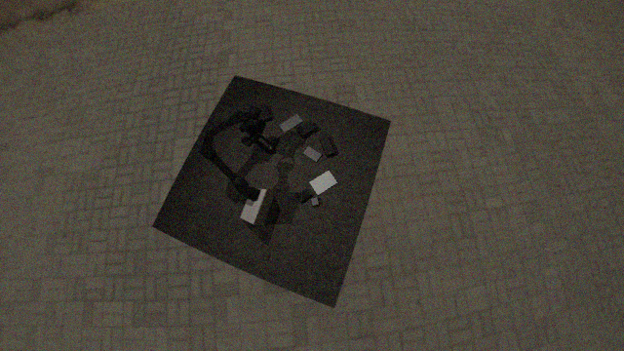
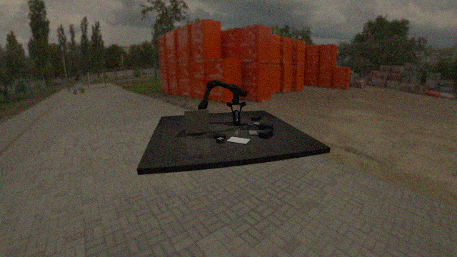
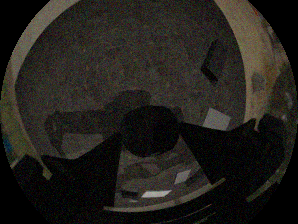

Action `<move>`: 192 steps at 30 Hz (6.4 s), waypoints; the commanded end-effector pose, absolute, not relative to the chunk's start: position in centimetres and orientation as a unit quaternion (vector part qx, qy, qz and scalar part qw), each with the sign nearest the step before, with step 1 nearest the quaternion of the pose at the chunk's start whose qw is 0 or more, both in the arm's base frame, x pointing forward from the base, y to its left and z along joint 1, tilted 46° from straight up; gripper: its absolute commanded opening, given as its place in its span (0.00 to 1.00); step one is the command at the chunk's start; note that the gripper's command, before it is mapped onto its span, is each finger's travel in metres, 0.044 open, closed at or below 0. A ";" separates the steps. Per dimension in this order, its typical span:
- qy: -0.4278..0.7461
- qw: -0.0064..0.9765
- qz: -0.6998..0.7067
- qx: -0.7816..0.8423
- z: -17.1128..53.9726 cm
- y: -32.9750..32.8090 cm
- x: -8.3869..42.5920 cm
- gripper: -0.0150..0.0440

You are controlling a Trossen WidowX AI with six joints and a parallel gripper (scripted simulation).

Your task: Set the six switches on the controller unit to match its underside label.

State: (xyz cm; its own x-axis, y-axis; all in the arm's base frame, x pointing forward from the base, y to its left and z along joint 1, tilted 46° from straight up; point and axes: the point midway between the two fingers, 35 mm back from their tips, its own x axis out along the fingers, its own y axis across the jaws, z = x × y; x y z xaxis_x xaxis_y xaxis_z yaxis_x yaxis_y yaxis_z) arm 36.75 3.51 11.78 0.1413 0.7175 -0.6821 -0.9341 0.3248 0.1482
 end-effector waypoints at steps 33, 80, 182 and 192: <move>0.348 0.737 0.557 -0.160 10.5 0.7 35.6 0.83; 0.349 0.737 0.557 -0.160 8.4 -2.3 34.2 0.83; 0.351 0.736 0.556 -0.162 0.4 -8.4 30.8 0.83; 0.351 0.736 0.556 -0.162 -0.3 -8.7 30.5 0.83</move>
